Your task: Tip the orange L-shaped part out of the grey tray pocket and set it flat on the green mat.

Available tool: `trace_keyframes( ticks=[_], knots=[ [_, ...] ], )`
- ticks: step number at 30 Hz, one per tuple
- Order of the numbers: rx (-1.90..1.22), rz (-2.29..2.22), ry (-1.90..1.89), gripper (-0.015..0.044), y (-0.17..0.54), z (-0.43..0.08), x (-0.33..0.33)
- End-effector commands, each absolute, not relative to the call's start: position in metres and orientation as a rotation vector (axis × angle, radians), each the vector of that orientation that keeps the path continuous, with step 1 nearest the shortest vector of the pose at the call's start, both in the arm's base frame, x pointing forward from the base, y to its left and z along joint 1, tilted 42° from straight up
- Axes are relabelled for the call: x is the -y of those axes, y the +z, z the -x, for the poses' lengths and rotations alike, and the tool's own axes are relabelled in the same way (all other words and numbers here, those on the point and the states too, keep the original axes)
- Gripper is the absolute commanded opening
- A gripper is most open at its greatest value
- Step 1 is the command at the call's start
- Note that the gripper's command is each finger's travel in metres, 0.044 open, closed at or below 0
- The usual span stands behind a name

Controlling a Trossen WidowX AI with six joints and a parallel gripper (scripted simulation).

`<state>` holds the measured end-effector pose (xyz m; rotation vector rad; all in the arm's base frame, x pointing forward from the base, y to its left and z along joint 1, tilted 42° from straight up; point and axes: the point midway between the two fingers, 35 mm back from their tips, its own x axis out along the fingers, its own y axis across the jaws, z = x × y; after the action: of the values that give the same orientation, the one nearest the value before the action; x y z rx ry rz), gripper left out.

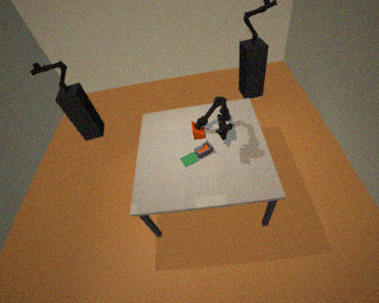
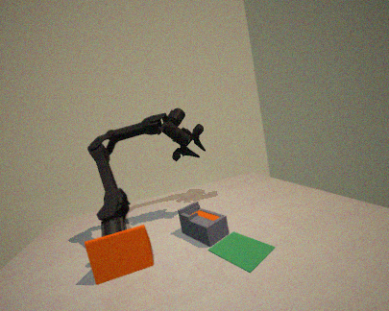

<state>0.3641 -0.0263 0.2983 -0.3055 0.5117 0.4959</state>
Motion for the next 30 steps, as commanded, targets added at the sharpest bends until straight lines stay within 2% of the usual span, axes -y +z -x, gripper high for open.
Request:
trace_keyframes(
  ticks=[1, 7, 11, 23, 30],
  knots=[
    [-0.784, 0.136, 0.556, 0.018, 0.226, -0.342, 0.039],
    [-1.119, -0.156, 0.645, 0.018, 0.157, -0.292, 0.043],
    [-1.277, -0.347, 0.7, 0.018, 0.136, -0.261, 0.04],
    [-1.284, -0.357, 0.702, 0.018, 0.134, -0.26, 0.038],
    [-1.282, -0.357, 0.703, 0.018, 0.087, -0.268, -0.003]
  ],
)
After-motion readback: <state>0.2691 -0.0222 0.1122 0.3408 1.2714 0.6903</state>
